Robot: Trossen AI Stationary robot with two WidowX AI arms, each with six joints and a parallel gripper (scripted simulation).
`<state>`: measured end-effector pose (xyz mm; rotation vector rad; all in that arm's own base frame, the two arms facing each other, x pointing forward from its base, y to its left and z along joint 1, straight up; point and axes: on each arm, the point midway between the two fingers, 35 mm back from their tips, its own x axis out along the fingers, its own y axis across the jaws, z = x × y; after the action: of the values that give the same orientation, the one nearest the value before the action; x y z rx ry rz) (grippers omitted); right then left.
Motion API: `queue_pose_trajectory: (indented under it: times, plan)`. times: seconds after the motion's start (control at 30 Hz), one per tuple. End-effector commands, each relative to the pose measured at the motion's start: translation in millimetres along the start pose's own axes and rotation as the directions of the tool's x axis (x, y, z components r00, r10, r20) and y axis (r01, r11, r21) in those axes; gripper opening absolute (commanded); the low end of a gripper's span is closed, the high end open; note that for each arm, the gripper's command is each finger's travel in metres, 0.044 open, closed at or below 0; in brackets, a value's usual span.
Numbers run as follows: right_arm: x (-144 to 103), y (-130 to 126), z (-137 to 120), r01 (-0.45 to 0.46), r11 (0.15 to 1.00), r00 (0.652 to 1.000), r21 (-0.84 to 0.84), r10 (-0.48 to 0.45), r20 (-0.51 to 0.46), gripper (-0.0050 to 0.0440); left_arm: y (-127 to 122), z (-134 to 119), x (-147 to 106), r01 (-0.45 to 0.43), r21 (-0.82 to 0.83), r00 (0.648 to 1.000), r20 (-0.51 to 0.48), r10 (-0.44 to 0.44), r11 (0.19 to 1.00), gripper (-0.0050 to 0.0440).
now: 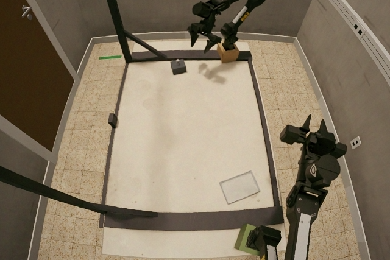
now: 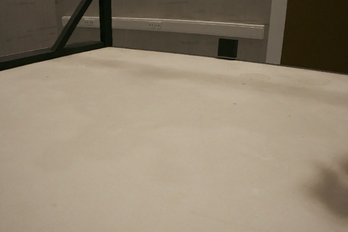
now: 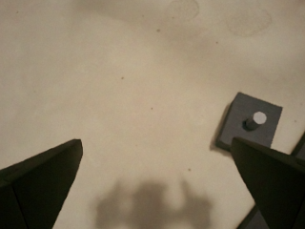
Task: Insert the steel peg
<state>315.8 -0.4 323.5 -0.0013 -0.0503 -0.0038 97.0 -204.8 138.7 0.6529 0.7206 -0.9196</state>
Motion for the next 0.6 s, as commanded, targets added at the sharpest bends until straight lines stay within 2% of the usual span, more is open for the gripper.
queue_pose_trajectory:
  times: [0.0, 0.1, 0.3, 0.37, 0.57]
  plan:
    - [-1, 0, 7, -0.004, 1.0, 1.0, 0.001, 0.004, 0.017, 0.02, 45, 1, -27, -0.111, -0.087, 0.987, 0.109, 0.12, 0.99, 0.044]
    - [-1, 0, 7, -0.004, 1.0, 1.0, 0.001, 0.004, 0.017, 0.02, 71, 1, -41, -0.176, -0.153, 0.965, 0.169, 0.201, 0.973, 0.044]
    - [-1, 0, 7, -0.004, 1.0, 1.0, 0.001, 0.004, 0.017, 0.02, 105, 5, -59, -0.251, -0.233, 0.918, 0.252, 0.307, 0.94, 0.044]
    - [-1, 0, 7, -0.004, 1.0, 1.0, 0.001, 0.004, 0.017, 0.02, 105, 5, -59, -0.251, -0.233, 0.918, 0.252, 0.307, 0.94, 0.044]
    - [-1, 0, 7, -0.004, 1.0, 1.0, 0.001, 0.004, 0.017, 0.02, 146, 6, -75, -0.334, -0.348, 0.85, 0.29, 0.44, 0.876, 0.044]
